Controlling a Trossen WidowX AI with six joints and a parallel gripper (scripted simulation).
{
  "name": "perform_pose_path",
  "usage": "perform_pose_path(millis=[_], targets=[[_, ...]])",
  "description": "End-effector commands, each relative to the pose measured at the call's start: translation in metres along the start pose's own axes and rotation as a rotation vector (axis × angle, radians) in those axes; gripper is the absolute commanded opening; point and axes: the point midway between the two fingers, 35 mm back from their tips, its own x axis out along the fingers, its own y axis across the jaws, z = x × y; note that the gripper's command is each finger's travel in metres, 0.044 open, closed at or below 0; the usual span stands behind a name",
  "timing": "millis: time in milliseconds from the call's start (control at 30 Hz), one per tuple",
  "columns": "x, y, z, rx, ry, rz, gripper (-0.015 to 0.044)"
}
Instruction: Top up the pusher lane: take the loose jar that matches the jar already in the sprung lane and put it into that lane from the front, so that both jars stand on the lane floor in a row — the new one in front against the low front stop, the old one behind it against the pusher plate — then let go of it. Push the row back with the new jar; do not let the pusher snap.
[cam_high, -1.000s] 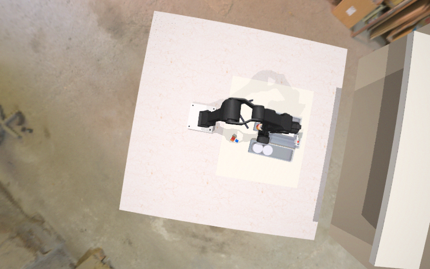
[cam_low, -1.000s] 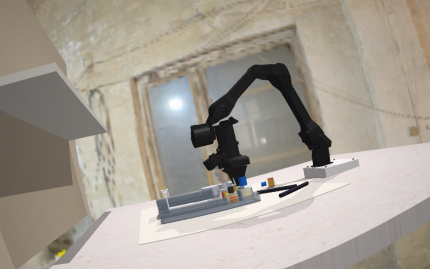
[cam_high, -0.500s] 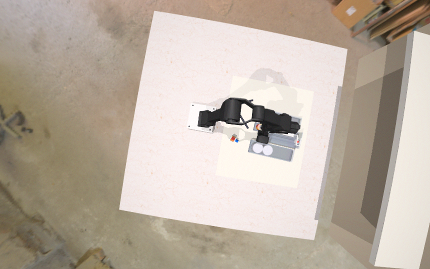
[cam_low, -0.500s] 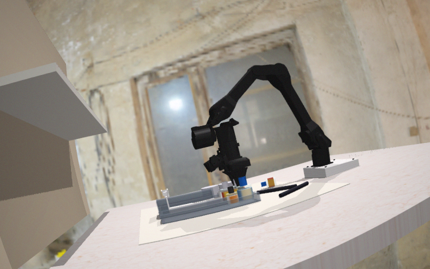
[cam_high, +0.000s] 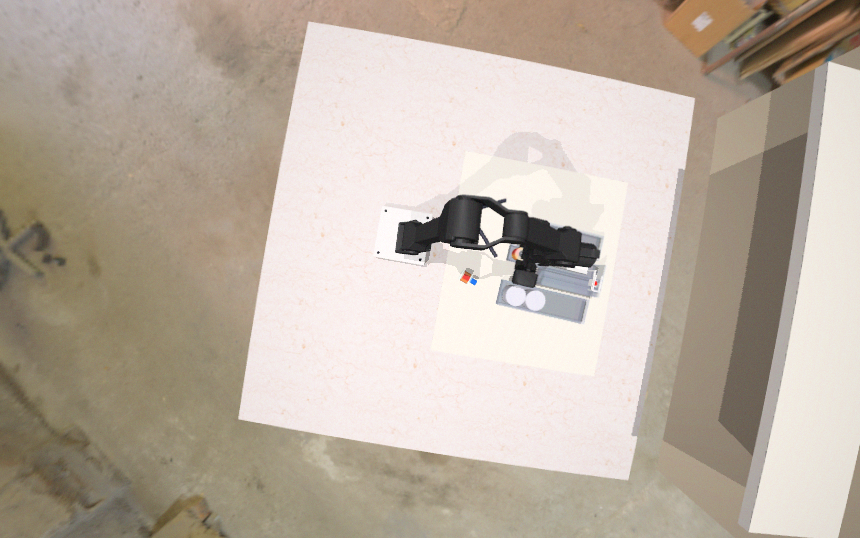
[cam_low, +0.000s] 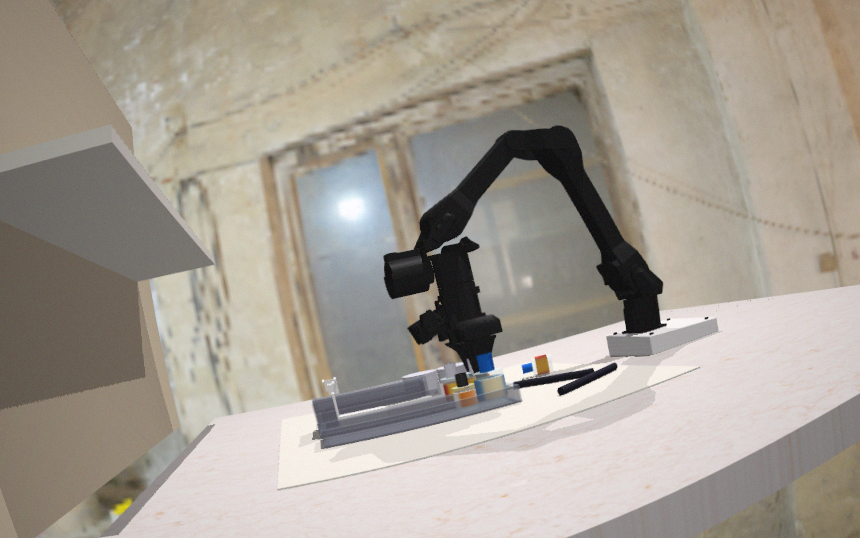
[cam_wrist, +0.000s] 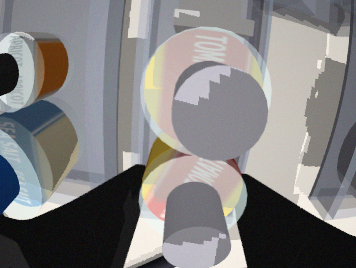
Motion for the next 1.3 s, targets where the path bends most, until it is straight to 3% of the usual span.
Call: perform_pose_path(millis=[0, 1267], targets=[[-0.0004, 0.0006, 0.0026, -0.001, -0.015, 0.001, 0.0000], [0.0000, 0.0004, -0.0051, -0.001, -0.014, 0.001, 0.0000]])
